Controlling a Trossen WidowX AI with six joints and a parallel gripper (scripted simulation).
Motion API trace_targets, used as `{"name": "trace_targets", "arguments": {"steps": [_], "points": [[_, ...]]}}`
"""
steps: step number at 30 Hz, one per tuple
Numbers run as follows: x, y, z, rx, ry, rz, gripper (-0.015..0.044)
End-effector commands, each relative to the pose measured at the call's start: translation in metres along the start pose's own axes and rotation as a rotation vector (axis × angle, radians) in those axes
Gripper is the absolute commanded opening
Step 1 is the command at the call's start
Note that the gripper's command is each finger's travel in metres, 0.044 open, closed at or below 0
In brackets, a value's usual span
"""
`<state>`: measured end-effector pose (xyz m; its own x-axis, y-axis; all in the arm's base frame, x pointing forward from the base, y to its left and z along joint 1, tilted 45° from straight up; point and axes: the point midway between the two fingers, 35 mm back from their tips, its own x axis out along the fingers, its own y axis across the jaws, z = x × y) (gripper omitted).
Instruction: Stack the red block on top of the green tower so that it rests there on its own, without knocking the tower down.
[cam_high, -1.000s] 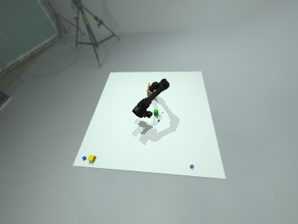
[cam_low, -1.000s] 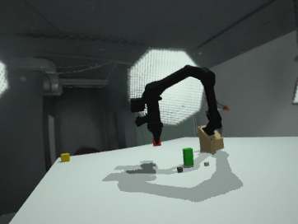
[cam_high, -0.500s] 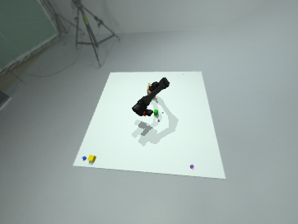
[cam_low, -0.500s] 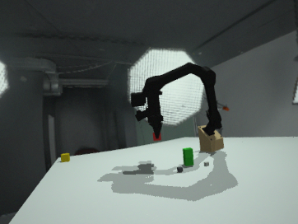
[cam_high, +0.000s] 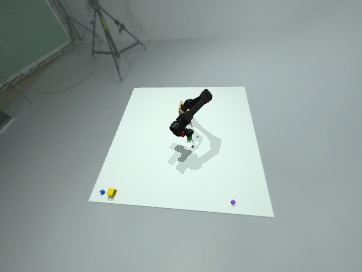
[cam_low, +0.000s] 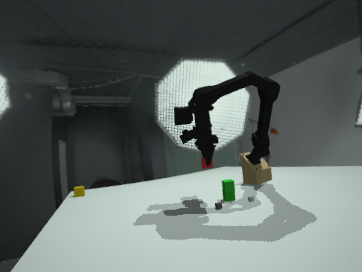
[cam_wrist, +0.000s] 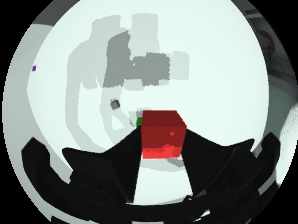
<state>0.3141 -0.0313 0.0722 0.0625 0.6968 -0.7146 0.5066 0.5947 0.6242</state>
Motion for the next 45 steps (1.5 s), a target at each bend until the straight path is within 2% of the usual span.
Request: {"name": "trace_targets", "arguments": {"steps": [1, 13, 31, 45], "points": [[0.001, 0.006, -0.017, 0.005, 0.0, 0.005, 0.0], [0.005, 0.015, -0.065, 0.006, 0.003, 0.007, 0.0], [0.052, 0.016, -0.066, 0.005, 0.003, 0.009, 0.0], [0.053, 0.016, -0.066, 0.005, 0.003, 0.009, 0.0]]}}
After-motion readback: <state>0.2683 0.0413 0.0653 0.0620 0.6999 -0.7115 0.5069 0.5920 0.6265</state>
